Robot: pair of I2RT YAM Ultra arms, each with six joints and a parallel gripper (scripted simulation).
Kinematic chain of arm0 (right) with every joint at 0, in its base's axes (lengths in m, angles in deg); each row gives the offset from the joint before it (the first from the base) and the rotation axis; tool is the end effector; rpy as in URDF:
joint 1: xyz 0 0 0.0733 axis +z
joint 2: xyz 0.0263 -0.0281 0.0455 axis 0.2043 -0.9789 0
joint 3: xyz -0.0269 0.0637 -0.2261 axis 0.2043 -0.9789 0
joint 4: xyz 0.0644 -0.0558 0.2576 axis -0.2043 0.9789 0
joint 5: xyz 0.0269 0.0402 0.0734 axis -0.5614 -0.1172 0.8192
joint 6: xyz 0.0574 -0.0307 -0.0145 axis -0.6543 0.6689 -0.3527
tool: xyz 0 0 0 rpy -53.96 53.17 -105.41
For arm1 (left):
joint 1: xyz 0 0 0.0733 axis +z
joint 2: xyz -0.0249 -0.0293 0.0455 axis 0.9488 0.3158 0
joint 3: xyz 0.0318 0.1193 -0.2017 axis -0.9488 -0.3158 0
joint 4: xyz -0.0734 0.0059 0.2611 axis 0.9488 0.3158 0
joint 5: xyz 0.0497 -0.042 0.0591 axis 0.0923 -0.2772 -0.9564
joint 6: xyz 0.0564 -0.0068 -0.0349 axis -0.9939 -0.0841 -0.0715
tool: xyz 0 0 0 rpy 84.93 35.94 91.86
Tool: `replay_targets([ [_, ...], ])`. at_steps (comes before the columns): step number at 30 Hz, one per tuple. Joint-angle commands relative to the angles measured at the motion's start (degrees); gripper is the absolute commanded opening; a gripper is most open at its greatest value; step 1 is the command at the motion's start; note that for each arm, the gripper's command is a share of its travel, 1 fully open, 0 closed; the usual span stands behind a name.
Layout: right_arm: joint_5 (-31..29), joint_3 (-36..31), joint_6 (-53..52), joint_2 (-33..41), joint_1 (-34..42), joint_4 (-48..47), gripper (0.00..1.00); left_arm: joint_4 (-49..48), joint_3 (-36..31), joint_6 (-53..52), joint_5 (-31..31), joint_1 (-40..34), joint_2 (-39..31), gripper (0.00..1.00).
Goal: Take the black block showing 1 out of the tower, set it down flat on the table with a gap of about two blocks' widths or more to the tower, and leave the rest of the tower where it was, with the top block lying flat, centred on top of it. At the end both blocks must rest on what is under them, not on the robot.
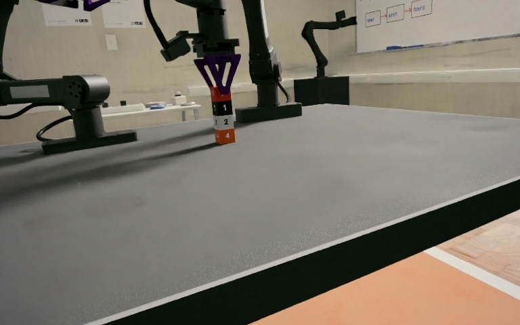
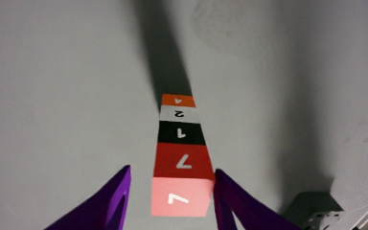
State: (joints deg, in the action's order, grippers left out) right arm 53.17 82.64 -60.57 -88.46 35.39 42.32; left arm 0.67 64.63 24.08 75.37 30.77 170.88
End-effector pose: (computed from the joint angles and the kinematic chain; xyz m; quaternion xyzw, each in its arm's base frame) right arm -0.0075 -0.0050 0.3488 -0.3161 0.7168 0.2581 0.5654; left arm 0.2647 -0.2267 0.1655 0.6896 0.7242 0.0041 0.0004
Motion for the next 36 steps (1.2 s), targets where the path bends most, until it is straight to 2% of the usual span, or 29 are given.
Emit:
replay_targets([
  [1, -0.17, -0.2, -0.12, 0.04, 0.11, -0.57, 1.0, -1.28, -0.56, 0.6, 0.97, -0.59, 0.45, 0.55],
  [6, -0.17, -0.2, -0.12, 0.04, 0.11, -0.57, 1.0, -1.16, -0.56, 0.61, 0.96, -0.59, 0.45, 0.55],
  [7, -0.17, -0.2, -0.12, 0.04, 0.11, -0.57, 1.0, -1.04, -0.55, 0.61, 0.96, -0.59, 0.45, 0.47],
  [18, -0.17, -0.2, -0.12, 0.04, 0.11, -0.57, 1.0, -0.97, 0.15, 0.04, 0.48, -0.08, 0.52, 0.37],
  [26, -0.17, -0.2, -0.12, 0.04, 0.11, -0.57, 1.0, -0.97, 0.15, 0.04, 0.48, -0.08, 0.52, 0.26],
  [27, -0.17, -0.2, -0.12, 0.04, 0.11, -0.57, 1.0, -0.97, 0.15, 0.04, 0.48, -0.08, 0.52, 0.15],
  [28, -0.17, -0.2, -0.12, 0.04, 0.11, -0.57, 1.0, -0.87, 0.23, -0.44, 0.48, 0.24, 0.58, 0.26],
  [36, -0.17, -0.2, -0.12, 0.04, 0.11, -0.57, 1.0, 4.98, 4.92, -0.54, 0.46, 0.33, -1.24, 0.27],
])
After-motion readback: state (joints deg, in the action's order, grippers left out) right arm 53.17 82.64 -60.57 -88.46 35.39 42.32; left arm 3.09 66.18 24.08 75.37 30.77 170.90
